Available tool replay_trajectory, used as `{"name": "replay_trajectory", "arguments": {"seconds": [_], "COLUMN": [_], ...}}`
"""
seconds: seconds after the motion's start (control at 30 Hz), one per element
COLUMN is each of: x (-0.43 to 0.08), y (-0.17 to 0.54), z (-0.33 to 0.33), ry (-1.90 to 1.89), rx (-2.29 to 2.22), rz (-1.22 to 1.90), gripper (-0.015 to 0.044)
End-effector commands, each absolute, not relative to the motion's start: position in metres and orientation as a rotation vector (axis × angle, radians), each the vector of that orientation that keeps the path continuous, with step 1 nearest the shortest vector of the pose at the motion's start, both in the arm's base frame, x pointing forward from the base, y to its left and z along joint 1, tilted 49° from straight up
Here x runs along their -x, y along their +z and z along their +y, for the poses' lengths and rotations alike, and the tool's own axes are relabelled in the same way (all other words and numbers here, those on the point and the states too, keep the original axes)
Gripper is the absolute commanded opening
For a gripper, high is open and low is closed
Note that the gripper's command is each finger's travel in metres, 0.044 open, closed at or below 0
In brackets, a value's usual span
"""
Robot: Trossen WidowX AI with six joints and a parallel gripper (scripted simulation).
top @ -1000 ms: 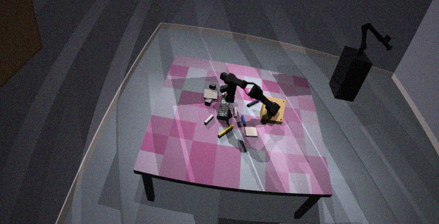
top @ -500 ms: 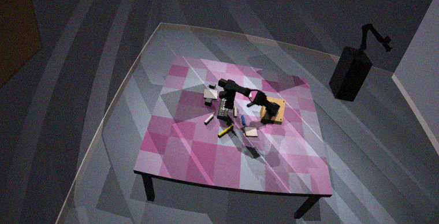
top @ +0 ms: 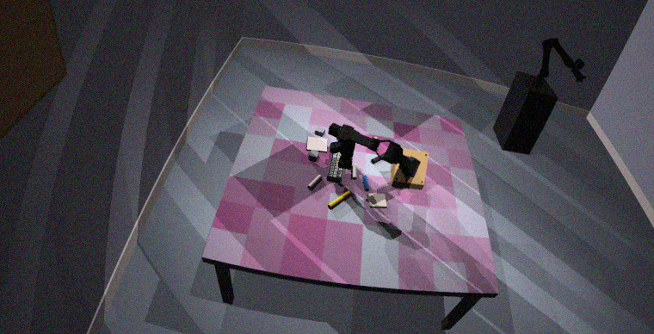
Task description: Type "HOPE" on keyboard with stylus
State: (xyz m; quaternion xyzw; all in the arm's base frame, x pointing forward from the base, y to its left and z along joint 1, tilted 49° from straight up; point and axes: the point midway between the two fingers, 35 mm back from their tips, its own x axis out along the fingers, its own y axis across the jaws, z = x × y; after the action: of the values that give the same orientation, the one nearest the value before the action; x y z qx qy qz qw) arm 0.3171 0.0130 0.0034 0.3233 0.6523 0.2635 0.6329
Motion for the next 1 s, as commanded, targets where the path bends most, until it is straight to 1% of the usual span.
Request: {"name": "replay_trajectory", "arguments": {"seconds": [0.0, 0.1, 0.37, 0.5, 0.63, 0.93, 0.97], "x": [-0.32, -0.318, -0.32, -0.32, -0.32, -0.32, -0.32], "y": [0.024, 0.039, 0.034, 0.035, 0.035, 0.035, 0.035], "z": [-0.013, -0.03, -0.027, -0.027, -0.027, -0.027, -0.027], "ry": [0.595, 0.596, 0.589, 0.591, 0.591, 0.591, 0.591], "rx": [-0.731, -0.731, -0.742, -0.739, -0.739, -0.739, -0.739], "rz": [1.478, 1.479, 1.47, 1.469, 1.47, 1.47, 1.47], "gripper": [0.0, 0.0, 0.0, 0.0105, 0.0, 0.0, 0.0026]}}
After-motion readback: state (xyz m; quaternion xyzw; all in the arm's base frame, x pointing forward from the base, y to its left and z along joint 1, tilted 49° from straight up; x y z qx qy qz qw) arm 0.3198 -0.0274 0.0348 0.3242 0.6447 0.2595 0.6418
